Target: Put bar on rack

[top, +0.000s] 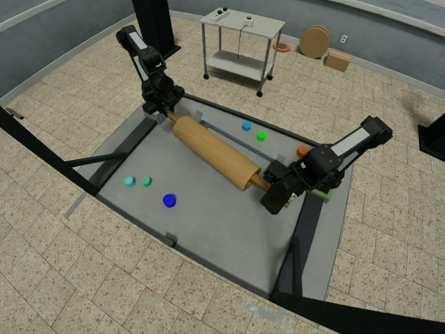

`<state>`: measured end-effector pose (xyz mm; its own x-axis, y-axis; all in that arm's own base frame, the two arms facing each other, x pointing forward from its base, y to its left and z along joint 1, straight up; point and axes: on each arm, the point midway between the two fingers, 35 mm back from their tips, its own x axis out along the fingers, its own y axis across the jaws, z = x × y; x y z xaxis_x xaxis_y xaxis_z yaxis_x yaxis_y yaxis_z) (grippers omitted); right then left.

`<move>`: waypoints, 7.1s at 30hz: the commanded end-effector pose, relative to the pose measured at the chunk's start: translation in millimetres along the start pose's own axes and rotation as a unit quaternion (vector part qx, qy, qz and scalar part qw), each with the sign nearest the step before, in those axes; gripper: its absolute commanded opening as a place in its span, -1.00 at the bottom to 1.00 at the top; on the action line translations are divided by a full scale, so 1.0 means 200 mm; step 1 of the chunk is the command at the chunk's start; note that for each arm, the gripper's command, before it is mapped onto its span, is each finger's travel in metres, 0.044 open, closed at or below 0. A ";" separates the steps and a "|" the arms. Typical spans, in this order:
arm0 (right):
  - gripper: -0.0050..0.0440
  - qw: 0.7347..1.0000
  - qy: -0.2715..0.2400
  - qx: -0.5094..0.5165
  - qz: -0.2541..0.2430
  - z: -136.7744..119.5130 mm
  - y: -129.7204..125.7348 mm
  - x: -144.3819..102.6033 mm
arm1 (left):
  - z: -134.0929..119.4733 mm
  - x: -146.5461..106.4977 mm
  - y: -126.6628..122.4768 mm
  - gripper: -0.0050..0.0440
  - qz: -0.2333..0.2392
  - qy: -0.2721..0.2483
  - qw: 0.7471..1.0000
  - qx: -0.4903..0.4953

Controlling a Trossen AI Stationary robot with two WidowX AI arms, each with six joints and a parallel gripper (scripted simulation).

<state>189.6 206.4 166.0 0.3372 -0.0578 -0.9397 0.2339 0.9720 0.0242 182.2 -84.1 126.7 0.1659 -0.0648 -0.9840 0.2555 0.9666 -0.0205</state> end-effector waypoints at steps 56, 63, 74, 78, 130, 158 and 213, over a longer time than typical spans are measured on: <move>-0.59 0.998 -0.015 -0.041 0.034 0.06 -0.56 -0.11 | 0.03 -0.13 0.33 -0.59 0.017 -0.027 0.999 -0.041; -0.59 0.998 -0.010 -0.048 0.028 0.05 -0.64 -0.09 | 0.03 -0.14 0.38 -0.59 0.020 -0.026 0.998 -0.047; -0.59 0.998 -0.008 -0.057 0.026 0.05 -0.74 -0.09 | 0.03 -0.13 0.44 -0.59 0.022 -0.019 0.998 -0.054; -0.59 0.998 -0.015 -0.057 0.031 0.07 -0.76 -0.11 | 0.03 -0.15 0.45 -0.59 0.024 -0.026 0.998 -0.056; -0.59 0.998 -0.015 -0.057 0.027 0.02 -0.76 0.04 | -0.02 0.03 0.45 -0.59 0.025 -0.011 0.998 -0.057; -0.59 0.998 -0.014 -0.058 0.026 -0.02 -0.77 0.15 | -0.05 0.16 0.46 -0.59 0.024 -0.003 0.998 -0.058; 1.00 0.998 -0.014 -0.059 0.025 -0.05 -0.78 0.27 | -0.04 0.25 0.48 1.00 0.026 -0.015 0.998 -0.058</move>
<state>159.8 52.3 104.2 0.3599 -0.0187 -0.9328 0.1120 0.9934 0.0234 201.3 5.7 65.6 0.1737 -0.0213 -0.9846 0.1328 0.9911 0.0020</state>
